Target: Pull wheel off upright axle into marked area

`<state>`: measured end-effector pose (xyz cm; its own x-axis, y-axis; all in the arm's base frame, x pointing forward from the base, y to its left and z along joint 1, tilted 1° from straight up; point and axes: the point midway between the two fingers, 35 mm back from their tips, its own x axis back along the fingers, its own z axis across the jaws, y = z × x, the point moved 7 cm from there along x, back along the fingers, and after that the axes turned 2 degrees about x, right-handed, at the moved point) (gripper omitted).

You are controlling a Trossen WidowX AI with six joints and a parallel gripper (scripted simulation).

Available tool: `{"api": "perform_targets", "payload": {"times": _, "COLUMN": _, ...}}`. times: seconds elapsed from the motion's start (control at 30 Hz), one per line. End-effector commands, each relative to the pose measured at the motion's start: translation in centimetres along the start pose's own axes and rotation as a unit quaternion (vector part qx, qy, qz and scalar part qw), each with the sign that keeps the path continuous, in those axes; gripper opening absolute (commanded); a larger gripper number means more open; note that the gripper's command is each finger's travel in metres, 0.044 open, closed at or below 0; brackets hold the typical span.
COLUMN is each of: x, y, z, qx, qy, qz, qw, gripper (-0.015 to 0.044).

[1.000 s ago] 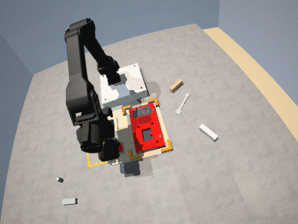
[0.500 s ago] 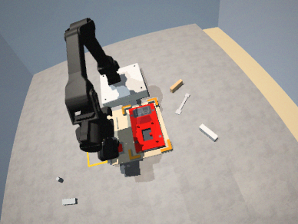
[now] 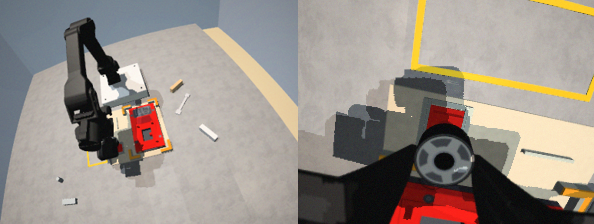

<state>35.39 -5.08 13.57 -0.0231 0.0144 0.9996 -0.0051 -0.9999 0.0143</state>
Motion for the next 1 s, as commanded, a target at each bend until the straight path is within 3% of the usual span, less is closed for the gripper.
{"api": "perform_targets", "payload": {"times": 0.0, "x": 0.6, "y": 0.0, "z": 0.1, "qx": 0.001, "qy": 0.005, "qz": -0.001, "qw": 1.0, "gripper": 0.0}}
{"api": "perform_targets", "payload": {"times": 0.97, "x": 2.7, "y": 0.0, "z": 0.0, "qx": 0.001, "qy": 0.005, "qz": -0.002, "qw": 1.0, "gripper": 0.0}}
